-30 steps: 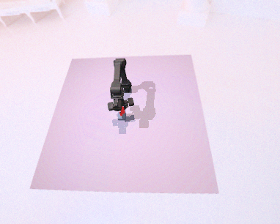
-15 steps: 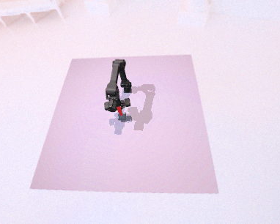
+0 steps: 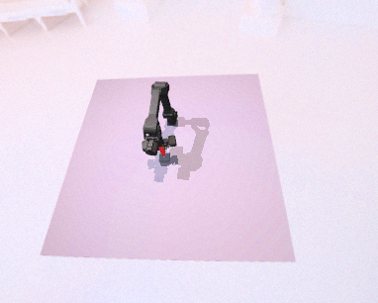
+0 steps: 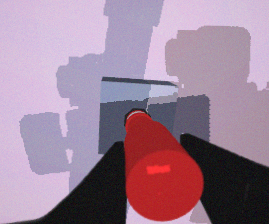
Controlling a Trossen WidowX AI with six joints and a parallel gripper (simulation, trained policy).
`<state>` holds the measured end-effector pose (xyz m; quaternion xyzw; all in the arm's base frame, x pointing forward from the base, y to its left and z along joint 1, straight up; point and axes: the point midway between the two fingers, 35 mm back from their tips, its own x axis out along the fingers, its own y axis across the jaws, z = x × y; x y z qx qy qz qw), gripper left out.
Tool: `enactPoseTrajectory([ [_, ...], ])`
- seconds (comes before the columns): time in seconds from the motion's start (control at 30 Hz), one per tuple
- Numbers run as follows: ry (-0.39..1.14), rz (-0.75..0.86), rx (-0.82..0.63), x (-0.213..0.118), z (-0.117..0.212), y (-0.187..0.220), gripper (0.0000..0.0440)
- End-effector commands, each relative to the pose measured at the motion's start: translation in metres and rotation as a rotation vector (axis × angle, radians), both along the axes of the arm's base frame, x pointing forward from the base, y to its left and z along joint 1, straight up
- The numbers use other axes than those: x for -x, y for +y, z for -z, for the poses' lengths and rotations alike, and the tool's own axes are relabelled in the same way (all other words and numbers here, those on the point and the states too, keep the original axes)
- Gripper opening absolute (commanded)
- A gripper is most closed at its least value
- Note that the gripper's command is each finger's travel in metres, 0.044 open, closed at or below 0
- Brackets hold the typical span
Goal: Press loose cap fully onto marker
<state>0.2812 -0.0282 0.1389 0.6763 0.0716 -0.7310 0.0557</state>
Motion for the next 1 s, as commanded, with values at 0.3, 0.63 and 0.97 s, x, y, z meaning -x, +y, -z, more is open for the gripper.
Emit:
enactPoseTrajectory([
  [0.3,0.055,-0.046,-0.034,0.004,0.04,0.002,0.0001],
  [0.63,0.085,-0.072,-0.028,0.01,0.054,0.001,0.0124],
  [0.97,0.101,-0.082,-0.031,0.016,0.054,0.001,0.0174],
])
